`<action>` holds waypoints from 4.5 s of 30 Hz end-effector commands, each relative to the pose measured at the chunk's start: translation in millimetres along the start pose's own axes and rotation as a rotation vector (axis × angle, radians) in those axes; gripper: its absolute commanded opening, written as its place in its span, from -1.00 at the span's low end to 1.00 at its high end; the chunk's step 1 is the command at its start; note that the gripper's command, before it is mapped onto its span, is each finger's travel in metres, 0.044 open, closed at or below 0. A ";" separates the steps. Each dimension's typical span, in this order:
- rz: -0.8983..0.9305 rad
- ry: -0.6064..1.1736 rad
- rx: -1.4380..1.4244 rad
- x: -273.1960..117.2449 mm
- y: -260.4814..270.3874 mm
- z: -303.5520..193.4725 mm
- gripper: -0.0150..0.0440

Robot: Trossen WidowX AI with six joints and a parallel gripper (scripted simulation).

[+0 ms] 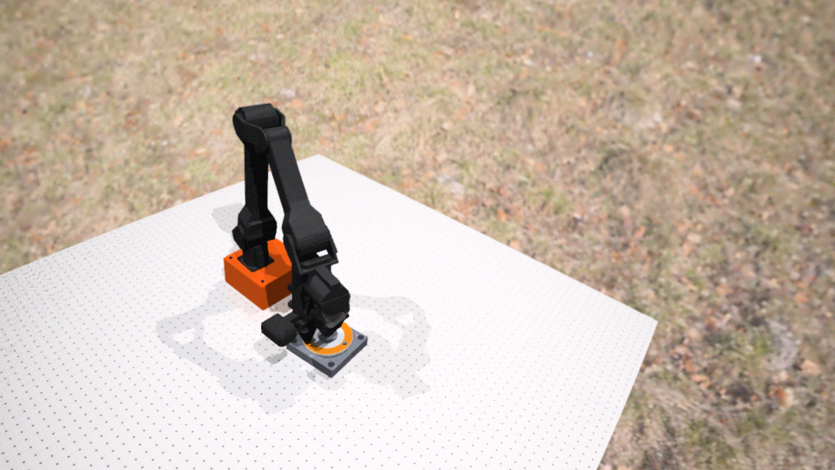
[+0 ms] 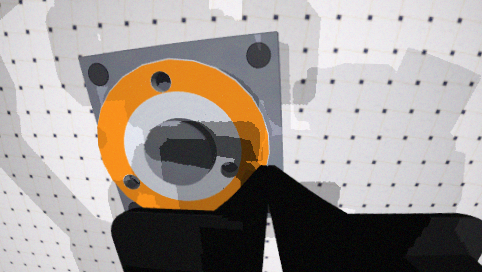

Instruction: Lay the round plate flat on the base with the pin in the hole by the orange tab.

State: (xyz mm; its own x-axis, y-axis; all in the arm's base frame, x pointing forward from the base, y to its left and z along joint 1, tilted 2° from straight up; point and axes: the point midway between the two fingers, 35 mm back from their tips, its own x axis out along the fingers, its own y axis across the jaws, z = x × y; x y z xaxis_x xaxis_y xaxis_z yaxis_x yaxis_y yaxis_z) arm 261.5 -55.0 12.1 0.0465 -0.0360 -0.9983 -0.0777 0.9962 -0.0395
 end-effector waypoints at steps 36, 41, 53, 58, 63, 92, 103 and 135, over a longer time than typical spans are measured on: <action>0.003 0.022 -0.002 2.8 7.7 -20.1 -0.49; 0.003 0.022 -0.002 2.9 8.5 -21.5 -0.49; 0.003 0.022 -0.002 2.8 11.2 -25.2 -0.49; 0.003 0.022 -0.002 2.7 12.4 -26.4 -0.49; 0.003 0.022 -0.002 2.7 14.0 -28.4 -0.49; 0.004 0.023 -0.002 2.5 24.7 -36.2 -0.49; 0.004 0.023 -0.002 2.4 31.2 -38.9 -0.49; 0.007 0.023 -0.002 1.3 59.0 -40.5 -0.49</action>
State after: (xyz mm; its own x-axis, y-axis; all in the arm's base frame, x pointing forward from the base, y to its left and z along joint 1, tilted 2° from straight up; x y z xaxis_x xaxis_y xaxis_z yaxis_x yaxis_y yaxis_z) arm 216.2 -4.9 7.0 0.0220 -0.0382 -0.9990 -0.0759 0.9963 -0.0398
